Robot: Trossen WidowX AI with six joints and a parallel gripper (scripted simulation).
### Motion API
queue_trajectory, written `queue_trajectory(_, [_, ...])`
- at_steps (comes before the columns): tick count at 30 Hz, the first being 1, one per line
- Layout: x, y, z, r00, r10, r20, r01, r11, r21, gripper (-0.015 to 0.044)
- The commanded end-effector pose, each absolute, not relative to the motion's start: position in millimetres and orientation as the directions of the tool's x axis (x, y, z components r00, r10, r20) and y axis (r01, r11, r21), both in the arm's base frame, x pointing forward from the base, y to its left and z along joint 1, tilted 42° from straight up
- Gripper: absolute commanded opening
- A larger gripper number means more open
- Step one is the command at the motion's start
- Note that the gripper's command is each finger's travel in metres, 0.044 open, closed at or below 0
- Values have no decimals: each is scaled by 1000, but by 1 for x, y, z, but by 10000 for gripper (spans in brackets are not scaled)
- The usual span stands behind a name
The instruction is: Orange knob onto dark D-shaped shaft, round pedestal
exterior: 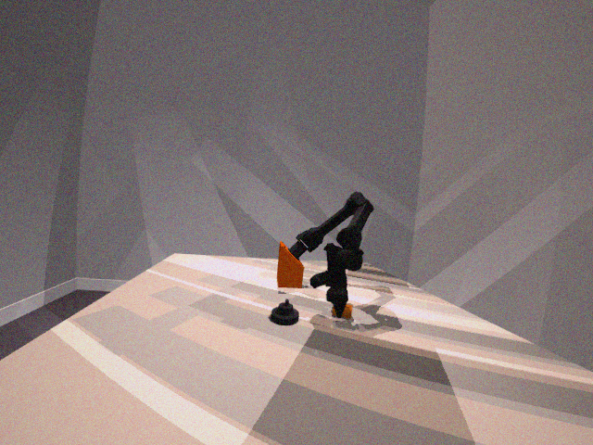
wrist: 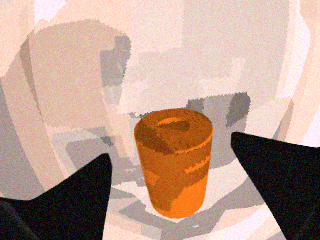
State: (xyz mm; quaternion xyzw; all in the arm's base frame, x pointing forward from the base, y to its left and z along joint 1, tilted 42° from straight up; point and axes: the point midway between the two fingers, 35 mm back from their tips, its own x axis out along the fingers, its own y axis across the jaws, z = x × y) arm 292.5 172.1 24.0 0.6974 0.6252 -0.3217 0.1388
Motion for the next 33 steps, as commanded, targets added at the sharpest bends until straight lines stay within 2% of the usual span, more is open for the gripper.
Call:
queue_trajectory(1, [292,173,22,12,780,-625,960,-184,-211,309])
queue_trajectory(4, [292,173,22,12,780,-625,960,-184,-211,240])
queue_trajectory(14, [292,173,22,12,780,-625,960,-184,-211,240])
queue_trajectory(23, [292,173,22,12,780,-625,960,-184,-211,180])
queue_trajectory(33, [293,173,28,-12,729,-685,961,-181,-210,179])
